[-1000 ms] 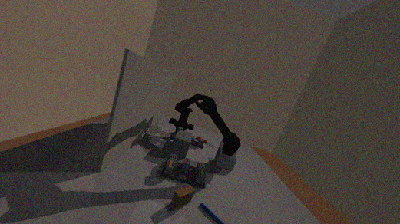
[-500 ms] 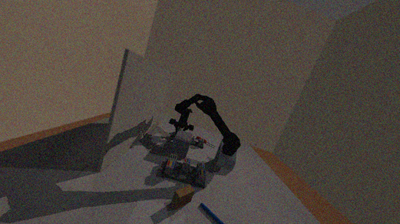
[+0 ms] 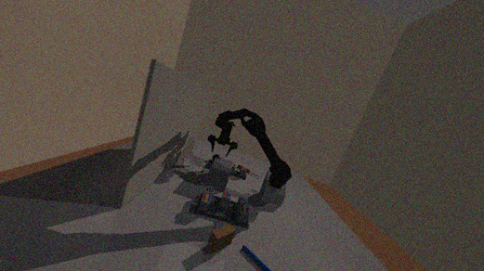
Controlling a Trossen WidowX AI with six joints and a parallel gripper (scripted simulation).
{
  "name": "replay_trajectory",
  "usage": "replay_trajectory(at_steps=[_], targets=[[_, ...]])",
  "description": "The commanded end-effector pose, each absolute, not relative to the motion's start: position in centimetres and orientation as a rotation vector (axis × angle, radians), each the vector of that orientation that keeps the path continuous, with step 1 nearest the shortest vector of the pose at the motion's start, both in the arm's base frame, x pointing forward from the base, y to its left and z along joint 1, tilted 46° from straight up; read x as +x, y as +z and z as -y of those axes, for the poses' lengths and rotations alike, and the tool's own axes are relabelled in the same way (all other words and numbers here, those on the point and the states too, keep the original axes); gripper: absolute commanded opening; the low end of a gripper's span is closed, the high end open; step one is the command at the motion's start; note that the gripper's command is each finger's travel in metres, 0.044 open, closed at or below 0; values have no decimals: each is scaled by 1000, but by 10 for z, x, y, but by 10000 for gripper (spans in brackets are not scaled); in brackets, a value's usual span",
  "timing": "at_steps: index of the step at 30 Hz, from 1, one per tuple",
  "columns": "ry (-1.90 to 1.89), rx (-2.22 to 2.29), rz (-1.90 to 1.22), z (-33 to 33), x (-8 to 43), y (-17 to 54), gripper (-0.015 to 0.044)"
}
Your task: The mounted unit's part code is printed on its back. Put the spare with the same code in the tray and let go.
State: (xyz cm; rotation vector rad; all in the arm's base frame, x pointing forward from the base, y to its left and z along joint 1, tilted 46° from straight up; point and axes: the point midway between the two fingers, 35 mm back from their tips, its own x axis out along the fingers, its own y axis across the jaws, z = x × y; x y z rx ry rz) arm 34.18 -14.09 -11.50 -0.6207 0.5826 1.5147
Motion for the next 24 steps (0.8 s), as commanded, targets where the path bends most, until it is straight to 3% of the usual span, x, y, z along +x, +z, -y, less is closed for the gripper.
replay_trajectory(at_steps=[1,24], targets=[[1494,-643,-581,173,341,-82,440],[1466,-647,-585,176,341,-86,440]])
